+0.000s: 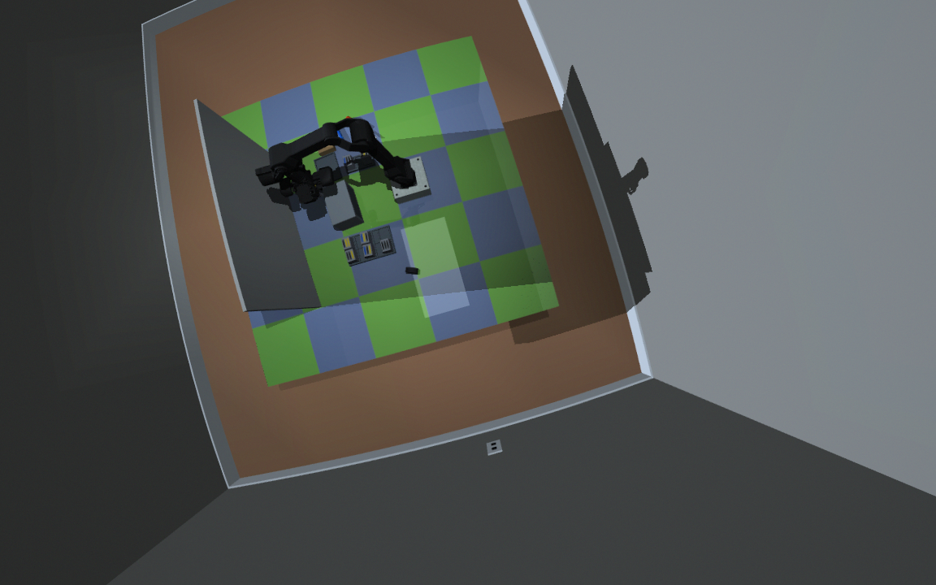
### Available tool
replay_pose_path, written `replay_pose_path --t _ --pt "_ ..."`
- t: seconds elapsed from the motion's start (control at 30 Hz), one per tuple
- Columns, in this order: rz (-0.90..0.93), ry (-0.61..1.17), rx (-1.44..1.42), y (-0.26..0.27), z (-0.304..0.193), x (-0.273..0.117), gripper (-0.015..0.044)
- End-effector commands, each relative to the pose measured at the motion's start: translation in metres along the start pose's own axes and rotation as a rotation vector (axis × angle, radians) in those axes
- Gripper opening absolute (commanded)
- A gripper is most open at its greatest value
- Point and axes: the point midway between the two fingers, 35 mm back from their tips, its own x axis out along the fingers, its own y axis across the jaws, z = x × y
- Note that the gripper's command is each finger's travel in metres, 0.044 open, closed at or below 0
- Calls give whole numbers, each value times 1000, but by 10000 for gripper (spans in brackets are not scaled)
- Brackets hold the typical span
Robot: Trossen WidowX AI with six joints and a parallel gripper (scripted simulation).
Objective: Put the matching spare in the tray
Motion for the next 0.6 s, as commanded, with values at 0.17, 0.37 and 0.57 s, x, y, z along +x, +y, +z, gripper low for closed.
replay_pose_path --t 0.17,0.37,0.57 --pt "12 13 -16 -14 -50 0 0" --pt "22 17 -26 -19 -88 1 0" --pt "34 20 -35 -19 -127 3 0"
